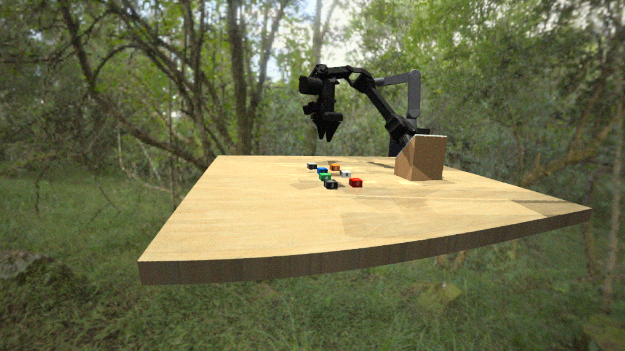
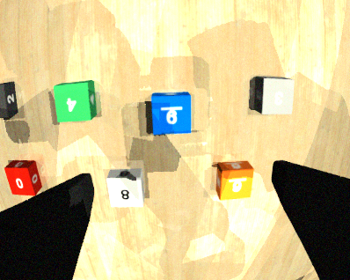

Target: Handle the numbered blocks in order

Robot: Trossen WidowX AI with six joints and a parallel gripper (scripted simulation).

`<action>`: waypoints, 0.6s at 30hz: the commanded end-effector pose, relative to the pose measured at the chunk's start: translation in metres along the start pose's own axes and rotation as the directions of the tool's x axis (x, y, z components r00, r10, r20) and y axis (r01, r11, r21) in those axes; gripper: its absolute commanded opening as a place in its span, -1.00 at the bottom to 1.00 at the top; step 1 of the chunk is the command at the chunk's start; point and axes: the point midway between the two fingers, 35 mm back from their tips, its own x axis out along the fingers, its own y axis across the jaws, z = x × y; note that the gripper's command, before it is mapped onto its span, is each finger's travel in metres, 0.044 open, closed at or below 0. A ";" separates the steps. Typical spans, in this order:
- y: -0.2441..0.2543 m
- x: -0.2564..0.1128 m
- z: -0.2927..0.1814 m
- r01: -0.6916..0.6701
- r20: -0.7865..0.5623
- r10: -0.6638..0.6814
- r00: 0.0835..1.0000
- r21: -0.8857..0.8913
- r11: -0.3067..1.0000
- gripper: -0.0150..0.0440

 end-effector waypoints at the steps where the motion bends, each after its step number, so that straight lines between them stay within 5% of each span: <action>1: 0.001 -0.003 0.006 -0.006 0.011 0.006 1.000 0.021 1.000 0.86; 18: 0.002 -0.003 0.005 -0.007 0.011 0.007 1.000 0.021 1.000 0.86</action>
